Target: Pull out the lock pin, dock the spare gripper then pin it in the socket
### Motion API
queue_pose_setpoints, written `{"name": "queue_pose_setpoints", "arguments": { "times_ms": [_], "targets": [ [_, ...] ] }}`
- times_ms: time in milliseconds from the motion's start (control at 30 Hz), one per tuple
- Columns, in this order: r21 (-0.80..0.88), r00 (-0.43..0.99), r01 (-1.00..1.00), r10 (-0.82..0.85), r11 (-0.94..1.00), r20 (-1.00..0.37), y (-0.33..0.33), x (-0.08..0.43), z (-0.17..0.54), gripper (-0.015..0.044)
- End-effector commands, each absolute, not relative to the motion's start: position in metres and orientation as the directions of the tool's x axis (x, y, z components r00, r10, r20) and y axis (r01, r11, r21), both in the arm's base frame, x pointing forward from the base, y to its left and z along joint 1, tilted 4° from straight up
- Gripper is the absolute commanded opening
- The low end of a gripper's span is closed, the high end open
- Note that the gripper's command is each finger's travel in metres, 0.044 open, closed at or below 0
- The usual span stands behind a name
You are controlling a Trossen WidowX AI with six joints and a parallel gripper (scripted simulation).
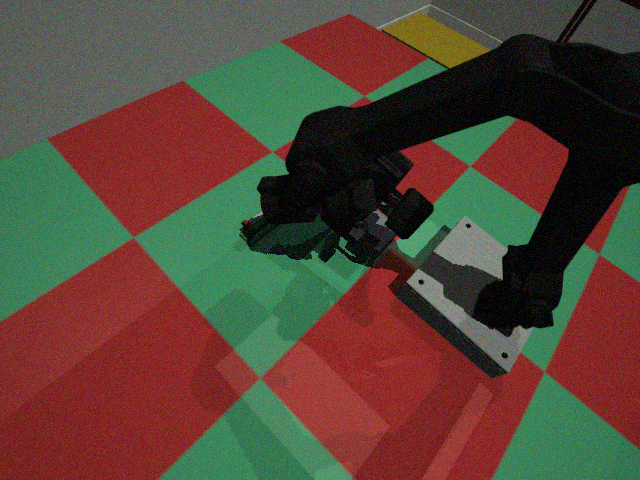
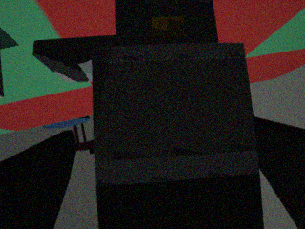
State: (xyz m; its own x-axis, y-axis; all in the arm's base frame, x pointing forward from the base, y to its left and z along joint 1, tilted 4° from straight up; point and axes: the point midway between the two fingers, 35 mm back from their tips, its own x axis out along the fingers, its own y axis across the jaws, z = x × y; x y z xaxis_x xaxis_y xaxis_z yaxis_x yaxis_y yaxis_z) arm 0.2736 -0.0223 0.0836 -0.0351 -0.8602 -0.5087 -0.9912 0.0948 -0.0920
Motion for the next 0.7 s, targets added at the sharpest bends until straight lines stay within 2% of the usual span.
{"name": "queue_pose_setpoints", "arguments": {
  "times_ms": [0,667],
  "targets": [
    [-0.098,-0.032,-0.991,-0.859,0.096,-0.511,-0.022,0.273,0.093,0.044],
    [-0.03,-0.064,-0.996,-0.873,0.089,-0.484,-0.026,0.262,0.124,0.044]
  ]
}}
